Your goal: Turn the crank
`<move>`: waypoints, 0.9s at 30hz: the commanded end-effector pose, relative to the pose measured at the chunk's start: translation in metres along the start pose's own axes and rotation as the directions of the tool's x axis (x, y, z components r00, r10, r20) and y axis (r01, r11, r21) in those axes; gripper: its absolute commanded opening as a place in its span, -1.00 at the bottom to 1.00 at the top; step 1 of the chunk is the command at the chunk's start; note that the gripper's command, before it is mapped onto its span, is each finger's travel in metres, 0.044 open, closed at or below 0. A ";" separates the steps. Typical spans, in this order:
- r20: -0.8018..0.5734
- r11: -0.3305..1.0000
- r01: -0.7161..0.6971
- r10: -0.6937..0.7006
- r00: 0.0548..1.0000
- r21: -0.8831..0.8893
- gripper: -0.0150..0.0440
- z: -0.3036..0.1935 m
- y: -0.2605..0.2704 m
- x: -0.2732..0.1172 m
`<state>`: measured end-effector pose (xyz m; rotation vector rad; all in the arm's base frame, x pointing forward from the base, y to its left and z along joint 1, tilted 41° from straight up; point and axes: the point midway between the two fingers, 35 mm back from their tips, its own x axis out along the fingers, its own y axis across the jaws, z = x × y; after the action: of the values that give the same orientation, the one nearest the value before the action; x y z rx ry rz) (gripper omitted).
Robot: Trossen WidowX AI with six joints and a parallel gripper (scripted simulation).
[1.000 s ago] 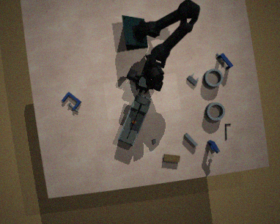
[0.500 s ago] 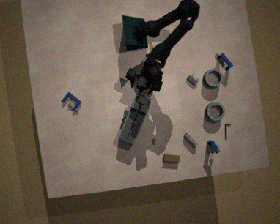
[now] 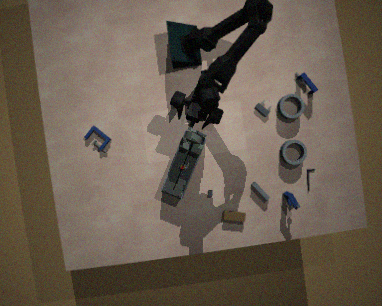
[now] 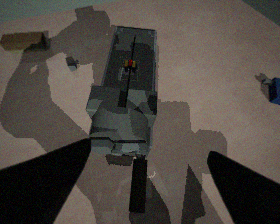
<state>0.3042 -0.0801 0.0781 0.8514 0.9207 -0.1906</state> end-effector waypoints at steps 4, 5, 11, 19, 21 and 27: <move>0.005 1.000 -0.004 0.004 1.000 -0.004 1.00 0.023 0.001 -0.026; 0.004 1.000 -0.005 0.005 1.000 -0.005 1.00 0.024 0.001 -0.026; -0.031 0.998 -0.042 0.041 0.999 -0.042 1.00 0.043 0.005 -0.014; -0.089 0.993 -0.100 0.094 0.992 -0.070 1.00 0.068 0.008 0.008; -0.102 0.990 -0.115 0.107 0.989 -0.076 1.00 0.074 0.007 0.014; -0.133 0.981 -0.163 0.148 0.980 -0.108 1.00 0.091 0.006 0.033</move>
<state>0.3729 -0.1305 0.0917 0.8310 0.9610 0.0151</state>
